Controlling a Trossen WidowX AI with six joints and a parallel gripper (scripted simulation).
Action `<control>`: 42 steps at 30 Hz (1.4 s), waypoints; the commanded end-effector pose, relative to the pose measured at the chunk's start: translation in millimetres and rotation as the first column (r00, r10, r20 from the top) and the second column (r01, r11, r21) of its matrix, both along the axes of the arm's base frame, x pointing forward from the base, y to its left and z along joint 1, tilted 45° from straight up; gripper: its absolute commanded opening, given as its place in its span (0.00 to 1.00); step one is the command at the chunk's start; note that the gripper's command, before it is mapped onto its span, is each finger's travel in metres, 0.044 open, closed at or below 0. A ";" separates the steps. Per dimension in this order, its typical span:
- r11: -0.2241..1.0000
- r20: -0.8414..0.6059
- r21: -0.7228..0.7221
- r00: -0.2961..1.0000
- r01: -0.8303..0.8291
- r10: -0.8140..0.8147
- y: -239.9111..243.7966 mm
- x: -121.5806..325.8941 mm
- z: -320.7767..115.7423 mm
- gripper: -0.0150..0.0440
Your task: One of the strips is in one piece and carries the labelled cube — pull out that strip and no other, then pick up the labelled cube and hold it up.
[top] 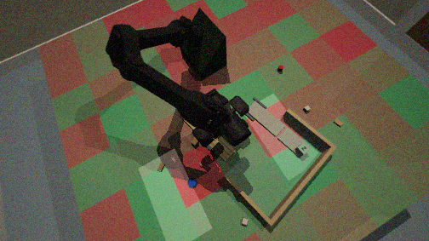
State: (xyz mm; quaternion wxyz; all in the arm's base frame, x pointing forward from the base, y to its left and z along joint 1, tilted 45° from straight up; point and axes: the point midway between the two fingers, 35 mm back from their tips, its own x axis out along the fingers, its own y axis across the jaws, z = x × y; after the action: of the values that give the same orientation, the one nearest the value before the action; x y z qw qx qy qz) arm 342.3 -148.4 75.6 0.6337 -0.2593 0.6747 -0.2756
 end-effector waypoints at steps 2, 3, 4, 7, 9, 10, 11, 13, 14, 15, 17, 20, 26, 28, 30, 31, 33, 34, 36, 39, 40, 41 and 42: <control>1.000 -0.003 -0.003 1.000 -0.001 0.001 7.1 -15.2 -4.8 0.25; 1.000 -0.004 -0.003 1.000 -0.001 0.001 8.4 -18.5 -5.8 0.25; 1.000 -0.004 -0.003 1.000 -0.001 0.001 9.7 -21.8 -6.8 0.25; 1.000 -0.004 -0.002 1.000 -0.001 0.001 13.5 -31.9 -9.8 0.25; 1.000 -0.005 -0.002 1.000 -0.001 0.001 15.9 -38.8 -11.9 0.25; 1.000 -0.005 -0.002 1.000 -0.001 0.001 17.1 -42.2 -13.0 0.25; 1.000 -0.005 -0.002 1.000 -0.001 0.001 18.3 -45.7 -14.1 0.25; 1.000 -0.006 -0.002 1.000 -0.001 0.001 20.5 -52.7 -16.3 0.25; 1.000 -0.006 -0.002 1.000 -0.001 0.001 21.6 -56.2 -17.4 0.25; 1.000 -0.006 -0.002 1.000 -0.001 0.001 22.7 -59.8 -18.5 0.25; 1.000 -0.007 -0.002 1.000 -0.001 0.001 24.7 -66.4 -20.6 0.25; 1.000 -0.007 -0.002 1.000 -0.001 0.001 26.0 -68.7 -20.7 0.25; 1.000 -0.007 0.000 1.000 -0.001 0.001 48.0 -66.3 1.1 0.25; 1.000 -0.007 0.000 1.000 -0.001 0.001 50.8 -66.2 4.0 0.25; 1.000 -0.007 0.000 1.000 -0.001 0.001 50.8 -66.2 4.0 0.25; 1.000 -0.007 0.000 1.000 -0.001 0.001 50.8 -66.2 4.0 0.25; 1.000 -0.007 0.000 1.000 -0.001 0.001 50.8 -66.2 4.0 0.25; 1.000 -0.007 0.000 1.000 -0.001 0.001 50.8 -66.2 4.0 0.25; 1.000 -0.007 0.000 1.000 -0.001 0.001 50.8 -66.2 4.0 0.25; 1.000 -0.007 0.000 1.000 -0.001 0.001 50.8 -66.2 4.0 0.25; 1.000 -0.007 0.000 1.000 -0.001 0.001 50.8 -66.2 4.0 0.25; 1.000 -0.007 0.000 1.000 -0.001 0.001 50.8 -66.2 4.0 0.25; 1.000 -0.007 0.000 1.000 -0.001 0.001 50.8 -66.2 4.0 0.25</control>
State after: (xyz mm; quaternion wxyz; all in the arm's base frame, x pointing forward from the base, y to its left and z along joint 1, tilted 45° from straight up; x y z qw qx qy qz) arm 275.3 -98.3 79.1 0.6296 -0.2636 0.6774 -0.2743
